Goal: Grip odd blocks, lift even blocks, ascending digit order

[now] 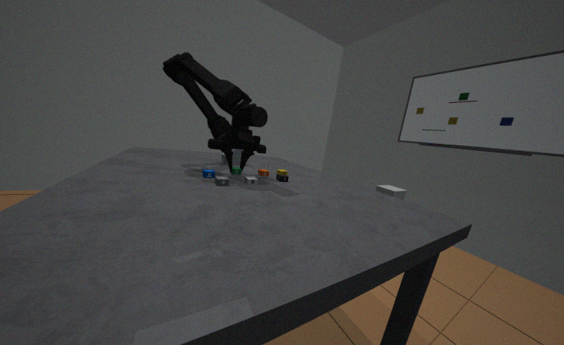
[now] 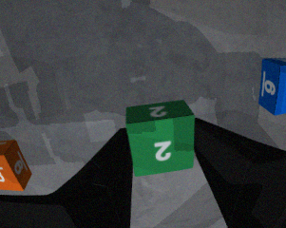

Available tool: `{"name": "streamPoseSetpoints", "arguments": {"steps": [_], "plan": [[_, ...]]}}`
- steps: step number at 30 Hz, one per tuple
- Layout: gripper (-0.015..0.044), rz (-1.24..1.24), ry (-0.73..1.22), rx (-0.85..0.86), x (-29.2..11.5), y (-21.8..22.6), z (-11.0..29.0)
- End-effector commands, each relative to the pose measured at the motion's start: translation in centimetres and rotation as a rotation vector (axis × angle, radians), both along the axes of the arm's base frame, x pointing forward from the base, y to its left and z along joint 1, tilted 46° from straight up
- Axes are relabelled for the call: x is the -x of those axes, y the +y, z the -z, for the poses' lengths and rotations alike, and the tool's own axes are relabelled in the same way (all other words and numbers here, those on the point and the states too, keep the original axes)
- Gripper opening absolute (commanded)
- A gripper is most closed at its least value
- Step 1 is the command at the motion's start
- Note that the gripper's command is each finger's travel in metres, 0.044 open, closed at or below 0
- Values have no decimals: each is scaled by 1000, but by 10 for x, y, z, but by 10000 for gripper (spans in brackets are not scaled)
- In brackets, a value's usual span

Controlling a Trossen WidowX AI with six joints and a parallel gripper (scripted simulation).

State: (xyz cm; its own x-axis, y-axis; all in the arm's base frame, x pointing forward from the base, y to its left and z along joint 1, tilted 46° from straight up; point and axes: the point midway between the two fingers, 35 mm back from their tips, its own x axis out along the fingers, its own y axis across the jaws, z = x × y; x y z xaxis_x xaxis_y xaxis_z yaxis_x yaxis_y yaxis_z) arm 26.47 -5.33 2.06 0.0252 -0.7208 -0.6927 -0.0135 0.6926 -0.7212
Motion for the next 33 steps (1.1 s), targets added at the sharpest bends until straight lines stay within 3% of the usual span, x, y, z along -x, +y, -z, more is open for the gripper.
{"name": "streamPoseSetpoints", "arguments": {"steps": [1,33], "plan": [[120,1,-8,-2,-1,5,-4],[120,1,-8,-2,-2,-6,6]]}}
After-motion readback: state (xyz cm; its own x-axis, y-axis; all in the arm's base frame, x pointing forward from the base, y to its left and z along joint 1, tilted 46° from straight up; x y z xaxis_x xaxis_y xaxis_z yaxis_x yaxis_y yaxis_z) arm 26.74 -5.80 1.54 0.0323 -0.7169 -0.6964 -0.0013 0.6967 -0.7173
